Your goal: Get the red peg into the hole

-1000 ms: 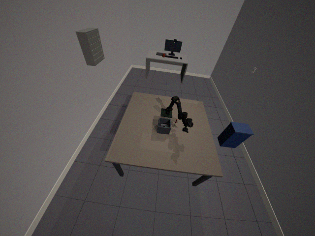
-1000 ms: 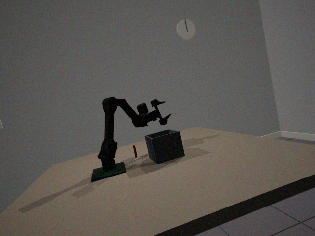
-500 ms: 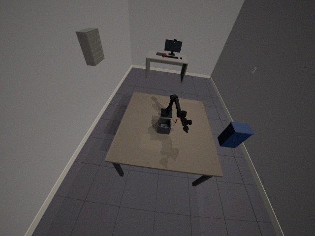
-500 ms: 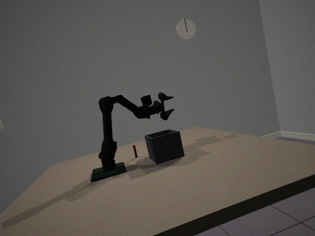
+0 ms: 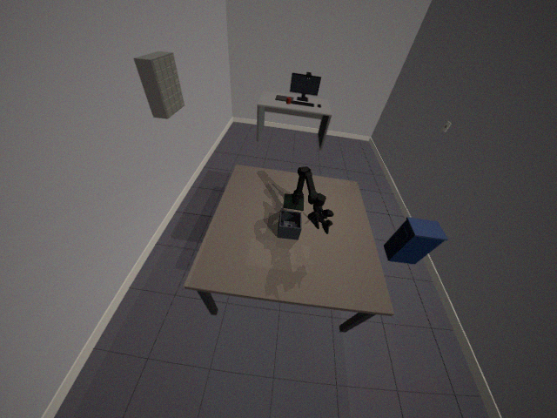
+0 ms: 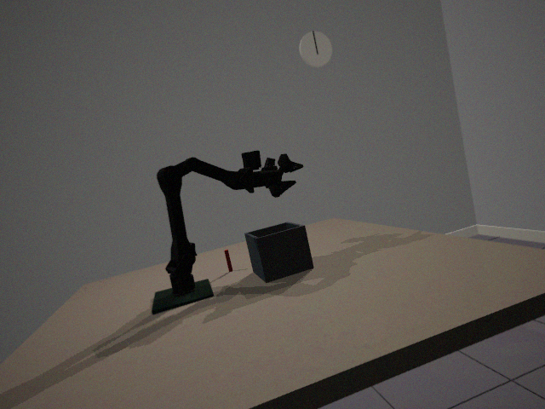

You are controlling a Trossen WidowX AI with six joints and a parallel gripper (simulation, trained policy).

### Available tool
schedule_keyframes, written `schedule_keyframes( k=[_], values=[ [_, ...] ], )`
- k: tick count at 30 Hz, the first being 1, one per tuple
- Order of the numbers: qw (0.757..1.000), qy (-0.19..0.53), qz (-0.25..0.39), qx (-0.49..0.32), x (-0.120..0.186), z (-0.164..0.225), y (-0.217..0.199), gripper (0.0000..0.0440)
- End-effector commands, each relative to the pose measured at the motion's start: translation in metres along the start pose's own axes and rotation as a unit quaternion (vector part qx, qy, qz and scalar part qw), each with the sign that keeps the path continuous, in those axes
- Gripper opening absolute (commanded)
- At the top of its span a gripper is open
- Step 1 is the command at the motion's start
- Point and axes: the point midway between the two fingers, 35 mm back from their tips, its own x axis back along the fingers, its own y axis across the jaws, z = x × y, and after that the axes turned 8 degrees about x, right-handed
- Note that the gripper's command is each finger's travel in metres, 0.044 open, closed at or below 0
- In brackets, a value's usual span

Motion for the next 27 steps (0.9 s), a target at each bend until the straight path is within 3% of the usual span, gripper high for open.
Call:
schedule_keyframes(
  k=[1,14,27],
  values=[
    [0.998,0.01,-0.016,-0.054,0.004,0.001,-0.008,0.044],
    [0.96,0.099,-0.1,-0.244,0.036,0.022,-0.003,0.044],
    [0.874,0.233,-0.184,-0.385,0.085,0.045,0.035,0.044]
  ],
)
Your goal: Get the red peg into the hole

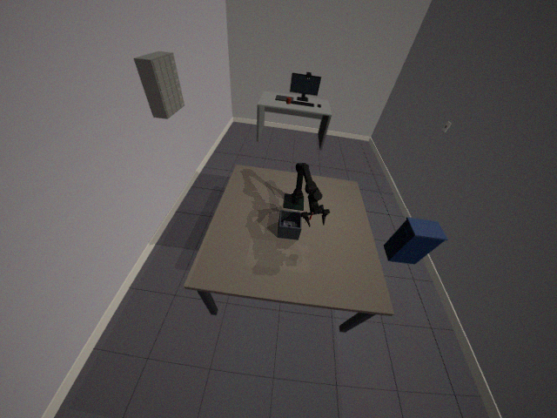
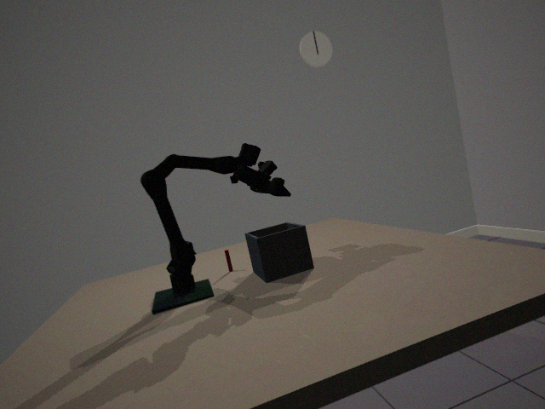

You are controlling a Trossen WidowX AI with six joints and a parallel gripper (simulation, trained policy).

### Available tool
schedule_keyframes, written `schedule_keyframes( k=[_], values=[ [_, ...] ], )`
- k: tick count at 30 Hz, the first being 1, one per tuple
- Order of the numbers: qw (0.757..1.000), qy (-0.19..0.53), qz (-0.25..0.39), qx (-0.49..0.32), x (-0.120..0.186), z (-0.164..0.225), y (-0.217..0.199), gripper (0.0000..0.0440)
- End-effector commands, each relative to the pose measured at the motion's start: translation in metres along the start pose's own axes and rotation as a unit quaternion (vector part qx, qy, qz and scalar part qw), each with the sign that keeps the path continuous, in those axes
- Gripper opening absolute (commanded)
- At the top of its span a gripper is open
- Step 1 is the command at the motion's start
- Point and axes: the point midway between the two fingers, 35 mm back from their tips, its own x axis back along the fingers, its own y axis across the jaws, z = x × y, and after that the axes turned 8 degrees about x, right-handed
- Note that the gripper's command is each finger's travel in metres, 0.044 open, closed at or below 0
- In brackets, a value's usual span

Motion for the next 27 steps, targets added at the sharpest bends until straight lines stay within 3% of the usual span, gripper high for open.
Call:
schedule_keyframes(
  k=[1,14,27],
  values=[
    [0.998,0.037,-0.017,-0.04,0.007,0.014,0.007,0.044],
    [0.96,0.201,-0.041,-0.191,0.034,0.083,0.032,0.044],
    [0.875,0.353,-0.002,-0.332,0.067,0.143,0.052,0.044]
  ],
)
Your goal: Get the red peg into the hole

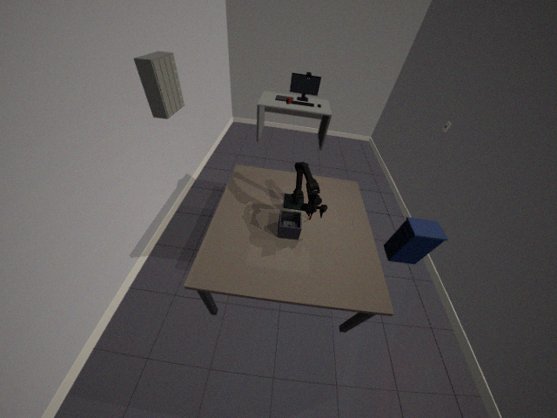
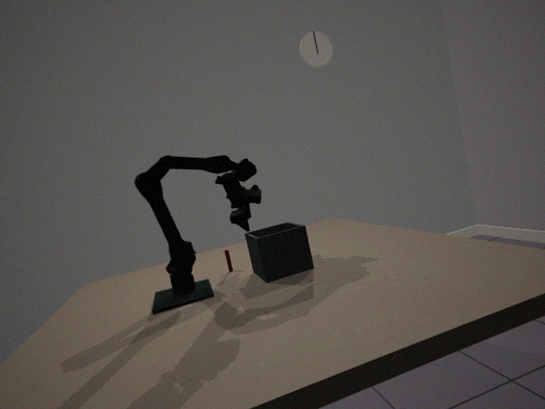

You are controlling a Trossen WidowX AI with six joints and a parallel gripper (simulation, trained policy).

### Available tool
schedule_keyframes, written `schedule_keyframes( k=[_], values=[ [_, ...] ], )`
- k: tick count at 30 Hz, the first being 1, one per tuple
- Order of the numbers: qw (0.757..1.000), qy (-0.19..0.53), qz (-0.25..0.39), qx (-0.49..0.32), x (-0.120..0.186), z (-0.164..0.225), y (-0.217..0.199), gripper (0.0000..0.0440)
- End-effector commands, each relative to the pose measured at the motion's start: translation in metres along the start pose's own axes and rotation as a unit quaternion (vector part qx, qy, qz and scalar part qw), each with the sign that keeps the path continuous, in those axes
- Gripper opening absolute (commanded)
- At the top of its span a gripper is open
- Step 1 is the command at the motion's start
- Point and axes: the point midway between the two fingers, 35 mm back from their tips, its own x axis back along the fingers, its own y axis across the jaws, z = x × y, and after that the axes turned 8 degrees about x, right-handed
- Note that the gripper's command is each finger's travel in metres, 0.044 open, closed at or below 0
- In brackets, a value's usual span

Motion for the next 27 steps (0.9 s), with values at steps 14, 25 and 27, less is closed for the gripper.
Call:
schedule_keyframes(
  k=[14,25,27],
  values=[
    [0.963,0.139,0.102,-0.206,-0.007,0.076,-0.027,0.044],
    [0.932,0.159,0.16,-0.282,-0.017,0.104,-0.039,0.044],
    [0.928,0.16,0.167,-0.293,-0.021,0.106,-0.042,0.044]
  ],
)
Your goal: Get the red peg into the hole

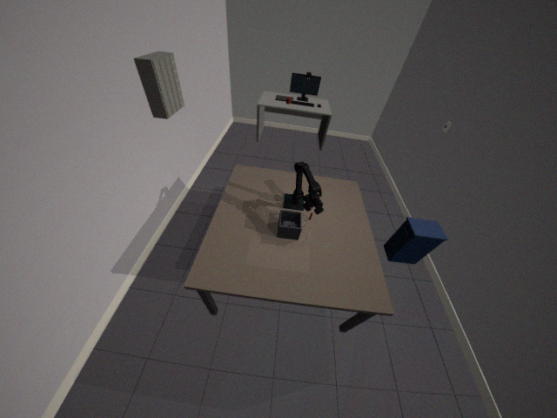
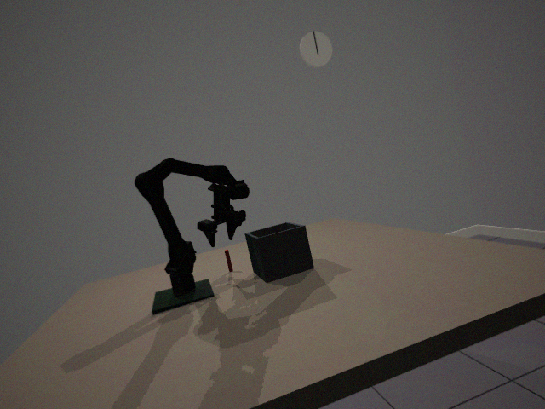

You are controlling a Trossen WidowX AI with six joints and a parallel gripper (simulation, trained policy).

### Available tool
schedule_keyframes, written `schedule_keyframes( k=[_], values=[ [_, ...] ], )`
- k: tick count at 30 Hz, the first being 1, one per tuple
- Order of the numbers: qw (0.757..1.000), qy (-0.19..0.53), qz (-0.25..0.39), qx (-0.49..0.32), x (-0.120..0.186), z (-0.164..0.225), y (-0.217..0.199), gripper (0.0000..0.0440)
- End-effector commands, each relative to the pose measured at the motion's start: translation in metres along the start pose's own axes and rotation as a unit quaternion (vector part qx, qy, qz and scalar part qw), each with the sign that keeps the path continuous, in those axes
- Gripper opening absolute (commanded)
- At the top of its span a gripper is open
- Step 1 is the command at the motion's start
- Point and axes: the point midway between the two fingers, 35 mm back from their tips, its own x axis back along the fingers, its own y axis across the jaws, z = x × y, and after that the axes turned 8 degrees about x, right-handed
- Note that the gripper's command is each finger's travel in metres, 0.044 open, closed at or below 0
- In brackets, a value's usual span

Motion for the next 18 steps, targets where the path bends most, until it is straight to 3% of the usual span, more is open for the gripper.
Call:
schedule_keyframes(
  k=[1,14,18],
  values=[
    [1.0,0.003,0.013,-0.022,-0.011,-0.001,-0.005,0.044],
    [0.996,-0.004,0.035,-0.085,-0.052,-0.012,-0.014,0.0439],
    [0.995,-0.011,0.036,-0.094,-0.062,-0.017,-0.013,0.0404]
  ],
)
